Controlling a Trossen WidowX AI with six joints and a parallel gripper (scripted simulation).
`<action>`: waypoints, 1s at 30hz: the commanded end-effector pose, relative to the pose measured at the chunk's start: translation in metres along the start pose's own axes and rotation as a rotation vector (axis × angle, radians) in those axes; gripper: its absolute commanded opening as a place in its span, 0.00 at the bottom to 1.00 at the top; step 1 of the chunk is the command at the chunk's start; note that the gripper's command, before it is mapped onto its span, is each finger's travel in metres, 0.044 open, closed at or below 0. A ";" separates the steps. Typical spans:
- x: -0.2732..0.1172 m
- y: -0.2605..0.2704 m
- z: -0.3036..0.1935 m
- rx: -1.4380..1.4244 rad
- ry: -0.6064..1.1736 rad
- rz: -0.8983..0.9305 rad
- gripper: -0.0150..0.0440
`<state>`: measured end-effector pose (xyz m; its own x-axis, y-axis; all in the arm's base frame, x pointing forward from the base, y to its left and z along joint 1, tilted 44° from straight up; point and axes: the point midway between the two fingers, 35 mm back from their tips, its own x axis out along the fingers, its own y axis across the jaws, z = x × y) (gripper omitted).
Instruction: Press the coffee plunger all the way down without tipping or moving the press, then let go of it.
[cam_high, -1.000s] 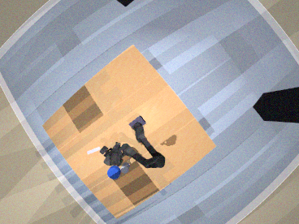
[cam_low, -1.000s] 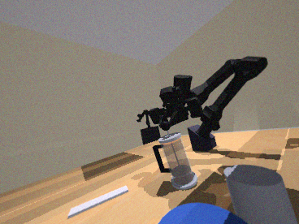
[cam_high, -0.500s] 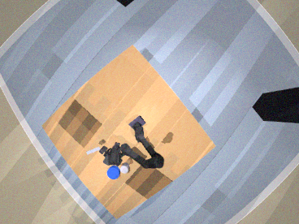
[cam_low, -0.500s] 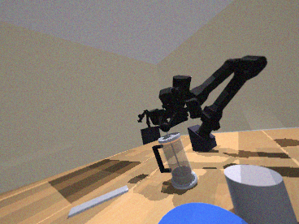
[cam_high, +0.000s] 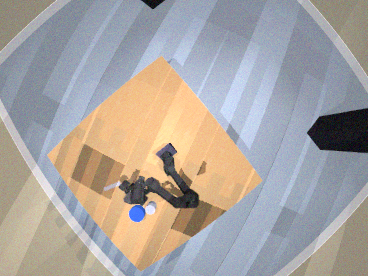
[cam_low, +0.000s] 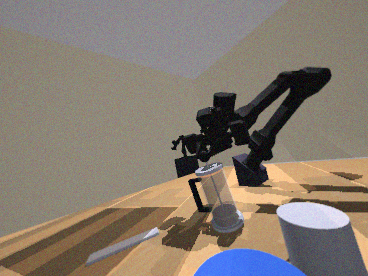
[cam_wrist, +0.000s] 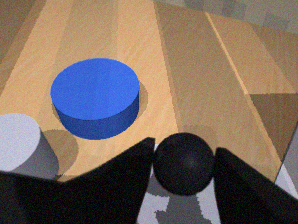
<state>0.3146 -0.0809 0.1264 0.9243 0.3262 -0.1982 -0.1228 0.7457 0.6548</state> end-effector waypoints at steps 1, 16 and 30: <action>0.000 0.000 0.000 0.001 0.001 0.000 0.45; 0.000 0.000 0.000 0.001 0.001 0.000 1.00; -0.058 0.009 0.056 0.012 0.015 -0.004 1.00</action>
<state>0.2988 -0.1117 0.1546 0.9184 0.3263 -0.2240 -0.1017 0.7415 0.6632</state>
